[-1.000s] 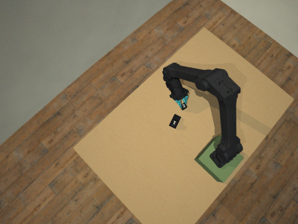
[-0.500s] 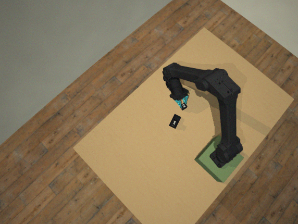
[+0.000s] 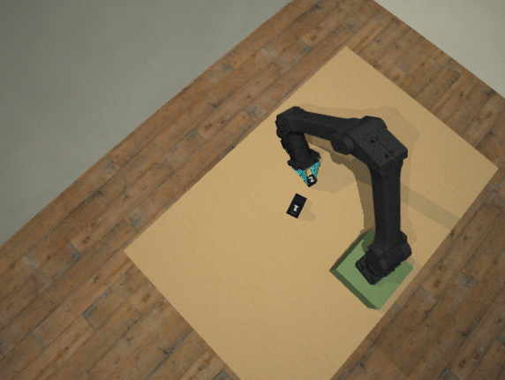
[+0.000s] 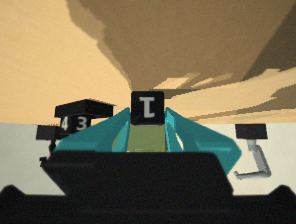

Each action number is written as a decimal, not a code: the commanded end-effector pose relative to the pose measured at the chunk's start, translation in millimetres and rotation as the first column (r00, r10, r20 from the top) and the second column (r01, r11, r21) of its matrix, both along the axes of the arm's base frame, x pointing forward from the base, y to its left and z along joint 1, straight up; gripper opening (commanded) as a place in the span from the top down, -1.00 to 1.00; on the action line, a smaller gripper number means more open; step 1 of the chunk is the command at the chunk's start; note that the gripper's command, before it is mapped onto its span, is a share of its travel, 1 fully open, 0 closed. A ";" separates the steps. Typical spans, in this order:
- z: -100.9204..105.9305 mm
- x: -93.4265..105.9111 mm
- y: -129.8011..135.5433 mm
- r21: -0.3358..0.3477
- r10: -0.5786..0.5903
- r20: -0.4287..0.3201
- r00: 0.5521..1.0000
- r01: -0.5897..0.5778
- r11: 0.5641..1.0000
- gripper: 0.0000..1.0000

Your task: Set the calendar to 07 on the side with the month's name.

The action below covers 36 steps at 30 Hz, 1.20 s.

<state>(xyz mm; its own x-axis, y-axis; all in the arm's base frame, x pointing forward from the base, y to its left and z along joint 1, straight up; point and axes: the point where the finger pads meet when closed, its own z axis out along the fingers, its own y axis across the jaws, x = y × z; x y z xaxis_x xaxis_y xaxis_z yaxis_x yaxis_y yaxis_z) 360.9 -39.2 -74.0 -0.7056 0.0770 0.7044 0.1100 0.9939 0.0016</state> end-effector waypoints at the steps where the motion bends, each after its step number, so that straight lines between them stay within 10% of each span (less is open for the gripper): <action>1: -4.7 16.3 0.9 0.003 0.014 0.029 0.999 -0.014 1.000 0.15; 8: -4.7 16.3 0.9 0.003 0.014 0.029 0.999 -0.014 1.000 0.08; 9: -4.7 16.3 0.9 0.003 0.014 0.029 0.999 -0.014 1.000 -0.31; 36: 25.8 15.5 0.8 0.002 0.014 0.038 0.999 -0.014 1.000 -0.31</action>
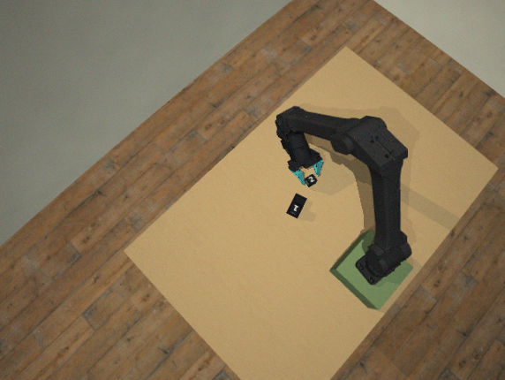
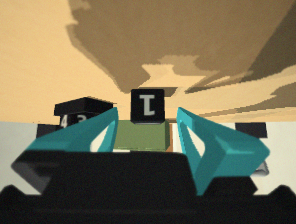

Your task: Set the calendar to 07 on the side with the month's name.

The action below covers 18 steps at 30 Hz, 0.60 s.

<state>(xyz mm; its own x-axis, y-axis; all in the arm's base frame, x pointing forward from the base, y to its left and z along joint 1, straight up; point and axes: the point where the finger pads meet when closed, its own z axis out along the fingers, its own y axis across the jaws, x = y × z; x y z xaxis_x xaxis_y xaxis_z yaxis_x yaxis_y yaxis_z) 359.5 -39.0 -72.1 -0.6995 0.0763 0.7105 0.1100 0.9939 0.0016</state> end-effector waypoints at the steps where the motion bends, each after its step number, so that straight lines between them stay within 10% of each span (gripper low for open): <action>1: 23.9 17.0 0.6 0.001 0.014 0.047 0.999 -0.014 1.000 -0.31; 18: 75.4 19.1 -0.2 0.000 0.014 0.057 0.998 -0.014 1.000 -0.31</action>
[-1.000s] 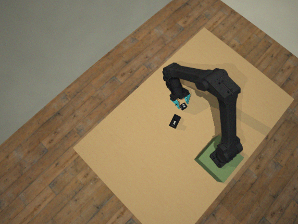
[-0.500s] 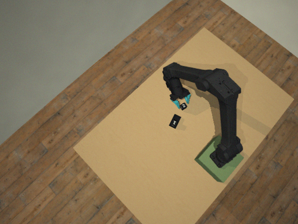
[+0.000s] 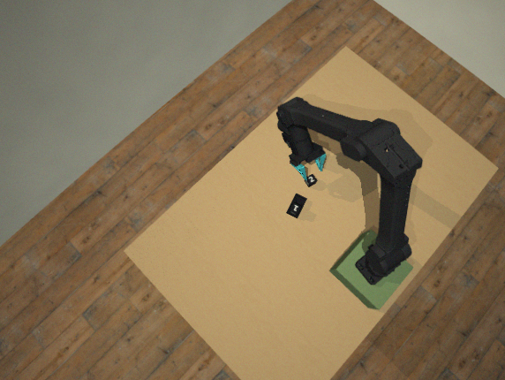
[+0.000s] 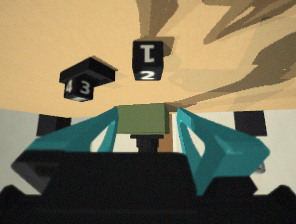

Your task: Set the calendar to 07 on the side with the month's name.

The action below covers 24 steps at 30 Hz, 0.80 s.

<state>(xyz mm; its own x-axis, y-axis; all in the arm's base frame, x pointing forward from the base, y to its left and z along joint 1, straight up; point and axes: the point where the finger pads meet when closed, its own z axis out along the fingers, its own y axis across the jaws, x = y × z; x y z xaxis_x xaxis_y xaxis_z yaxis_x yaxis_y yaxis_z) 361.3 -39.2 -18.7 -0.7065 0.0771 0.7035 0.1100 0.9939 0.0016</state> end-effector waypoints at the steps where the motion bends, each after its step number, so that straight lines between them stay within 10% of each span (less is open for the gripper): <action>1: 22.0 17.2 0.0 0.002 0.014 0.047 0.999 -0.014 1.000 -0.31; 14: 23.0 6.2 1.0 0.001 0.013 0.055 0.998 -0.014 1.000 -0.31; 24: 23.8 5.2 0.9 -0.025 0.015 0.264 0.964 -0.008 1.000 -0.31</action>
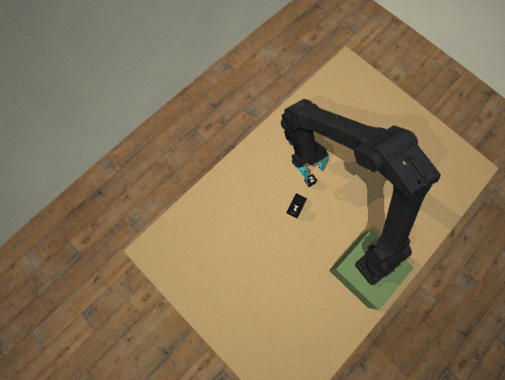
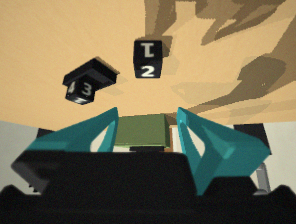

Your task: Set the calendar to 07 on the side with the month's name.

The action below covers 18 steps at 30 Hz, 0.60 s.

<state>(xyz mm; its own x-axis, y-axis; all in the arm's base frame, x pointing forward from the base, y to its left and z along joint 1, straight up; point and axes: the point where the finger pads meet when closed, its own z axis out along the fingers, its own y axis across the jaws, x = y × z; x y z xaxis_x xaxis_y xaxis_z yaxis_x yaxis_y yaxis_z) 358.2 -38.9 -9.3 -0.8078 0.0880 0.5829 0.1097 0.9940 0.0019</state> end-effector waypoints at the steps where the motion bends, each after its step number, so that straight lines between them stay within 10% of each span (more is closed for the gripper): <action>1: 14.7 8.3 0.6 -0.010 0.012 0.127 0.992 -0.011 1.000 -0.31; 6: 2.4 3.5 1.1 -0.008 0.012 0.111 0.994 -0.011 1.000 -0.31; 18: 15.4 6.9 0.6 -0.039 0.016 0.377 0.926 -0.001 0.999 -0.31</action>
